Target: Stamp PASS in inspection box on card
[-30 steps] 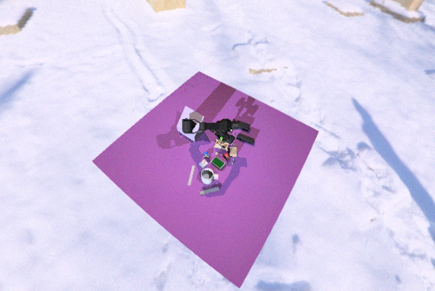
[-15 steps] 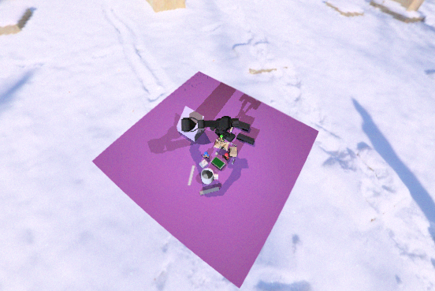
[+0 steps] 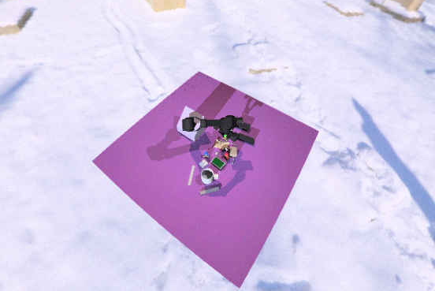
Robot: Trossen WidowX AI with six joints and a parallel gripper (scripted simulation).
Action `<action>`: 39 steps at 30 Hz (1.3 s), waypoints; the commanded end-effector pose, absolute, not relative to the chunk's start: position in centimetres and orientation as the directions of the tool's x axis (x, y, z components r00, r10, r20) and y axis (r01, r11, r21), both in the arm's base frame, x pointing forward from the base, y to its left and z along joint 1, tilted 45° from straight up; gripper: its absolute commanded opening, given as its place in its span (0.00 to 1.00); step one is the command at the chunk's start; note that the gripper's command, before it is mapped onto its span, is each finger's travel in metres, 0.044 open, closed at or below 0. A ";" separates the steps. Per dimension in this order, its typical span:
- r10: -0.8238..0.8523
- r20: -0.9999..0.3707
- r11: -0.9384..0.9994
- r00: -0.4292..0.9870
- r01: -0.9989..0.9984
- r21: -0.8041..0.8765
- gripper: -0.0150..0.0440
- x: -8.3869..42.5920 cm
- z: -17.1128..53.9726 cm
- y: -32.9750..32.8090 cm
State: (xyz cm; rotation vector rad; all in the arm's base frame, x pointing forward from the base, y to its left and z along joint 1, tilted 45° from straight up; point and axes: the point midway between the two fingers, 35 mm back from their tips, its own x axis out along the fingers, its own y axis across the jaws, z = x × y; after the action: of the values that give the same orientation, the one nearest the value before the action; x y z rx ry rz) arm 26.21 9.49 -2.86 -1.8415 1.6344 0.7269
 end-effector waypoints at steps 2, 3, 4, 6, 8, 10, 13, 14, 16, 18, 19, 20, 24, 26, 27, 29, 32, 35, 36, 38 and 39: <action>-0.688 -0.718 -0.095 0.105 -0.994 -0.054 0.25 27.6 -3.3 10.3; -0.688 -0.718 -0.095 0.105 -0.994 -0.055 0.25 27.9 -3.4 10.5; -0.688 -0.718 -0.095 0.106 -0.994 -0.055 0.25 28.2 -3.4 10.6; -0.687 -0.718 -0.095 0.106 -0.994 -0.055 0.25 28.8 -3.6 11.0; -0.687 -0.719 -0.095 0.106 -0.994 -0.056 0.25 29.4 -3.8 11.3; -0.687 -0.719 -0.095 0.106 -0.994 -0.056 0.25 30.0 -4.0 11.6; -0.687 -0.719 -0.095 0.107 -0.994 -0.057 0.25 30.9 -4.3 12.1; -0.687 -0.719 -0.095 0.107 -0.994 -0.057 0.25 31.2 -4.4 12.3; -0.687 -0.719 -0.095 0.107 -0.994 -0.058 0.25 31.8 -4.6 12.5; -0.687 -0.719 -0.095 0.107 -0.994 -0.058 0.25 32.4 -4.9 12.8; -0.687 -0.719 -0.095 0.107 -0.994 -0.058 0.25 32.6 -5.0 13.0; -0.687 -0.719 -0.094 0.108 -0.994 -0.058 0.25 32.9 -5.1 13.1; -0.686 -0.719 -0.094 0.108 -0.994 -0.059 0.25 34.0 -5.6 13.6; -0.686 -0.719 -0.094 0.108 -0.994 -0.060 0.25 34.5 -5.8 13.8; -0.686 -0.719 -0.094 0.108 -0.994 -0.060 0.25 34.8 -6.0 13.9; -0.686 -0.719 -0.094 0.109 -0.994 -0.060 0.25 35.3 -6.2 14.2; -0.686 -0.719 -0.094 0.109 -0.994 -0.061 0.25 36.0 -6.6 14.4; -0.686 -0.719 -0.094 0.109 -0.994 -0.061 0.25 36.2 -6.7 14.5; -0.686 -0.719 -0.094 0.109 -0.994 -0.061 0.25 36.2 -6.8 14.4; -0.686 -0.719 -0.094 0.109 -0.994 -0.061 0.25 36.3 -7.0 14.2; -0.686 -0.719 -0.094 0.109 -0.994 -0.061 0.25 36.3 -7.1 14.1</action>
State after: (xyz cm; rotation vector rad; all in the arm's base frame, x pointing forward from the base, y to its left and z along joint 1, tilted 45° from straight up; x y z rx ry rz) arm 36.11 14.36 -6.77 -1.8369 1.6320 0.7246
